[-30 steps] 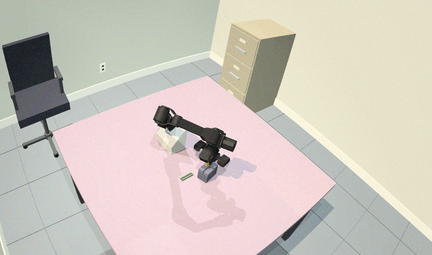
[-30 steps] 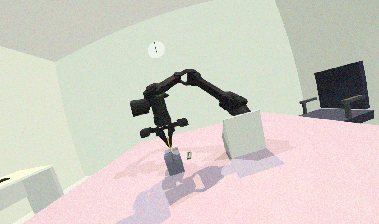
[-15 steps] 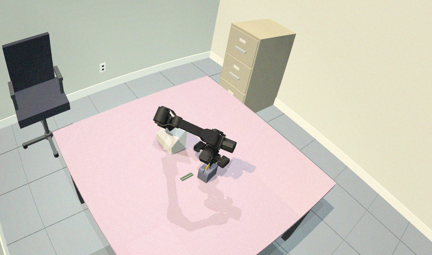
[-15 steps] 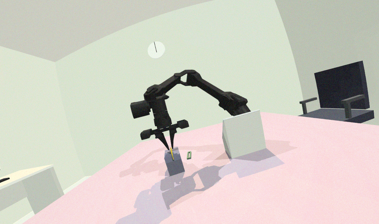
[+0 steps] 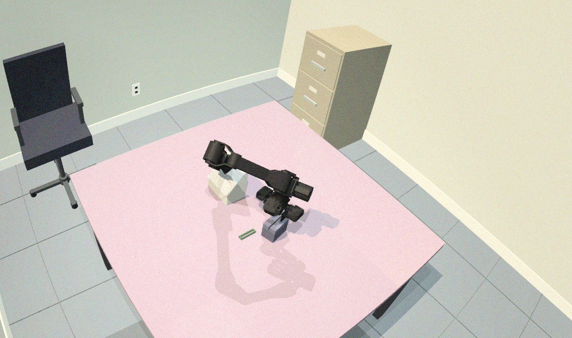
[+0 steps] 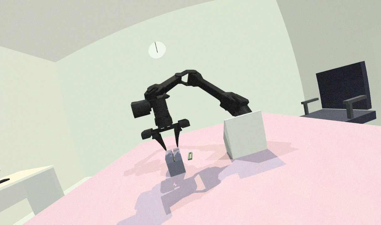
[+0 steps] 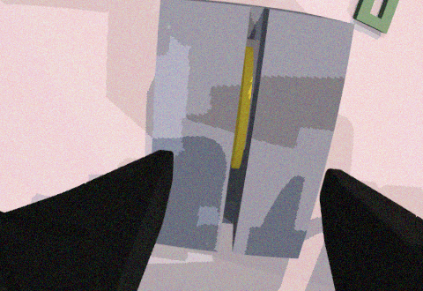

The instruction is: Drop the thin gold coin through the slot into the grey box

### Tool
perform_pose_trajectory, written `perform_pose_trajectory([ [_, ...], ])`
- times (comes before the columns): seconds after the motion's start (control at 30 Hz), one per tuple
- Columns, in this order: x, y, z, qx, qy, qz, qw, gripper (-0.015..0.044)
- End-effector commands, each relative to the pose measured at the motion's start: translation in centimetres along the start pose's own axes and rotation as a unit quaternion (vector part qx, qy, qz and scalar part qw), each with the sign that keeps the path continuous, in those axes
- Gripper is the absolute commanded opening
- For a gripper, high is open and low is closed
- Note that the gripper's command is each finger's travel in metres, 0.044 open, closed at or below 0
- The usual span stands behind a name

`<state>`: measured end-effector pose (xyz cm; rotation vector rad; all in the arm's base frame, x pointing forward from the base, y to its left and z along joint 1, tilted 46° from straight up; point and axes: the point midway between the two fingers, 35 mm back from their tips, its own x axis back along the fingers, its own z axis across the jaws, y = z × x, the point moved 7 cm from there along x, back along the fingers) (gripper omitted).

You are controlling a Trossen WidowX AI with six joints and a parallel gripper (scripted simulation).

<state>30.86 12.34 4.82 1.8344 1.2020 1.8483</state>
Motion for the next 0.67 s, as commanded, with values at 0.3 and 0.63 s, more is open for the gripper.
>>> perform_pose_trajectory([
  [0.3,5.6,0.0,-0.3,0.000,0.001,-0.001,1.000,0.0440],
  [0.63,5.6,0.0,-0.3,0.000,0.001,-0.001,1.000,0.0440],
])
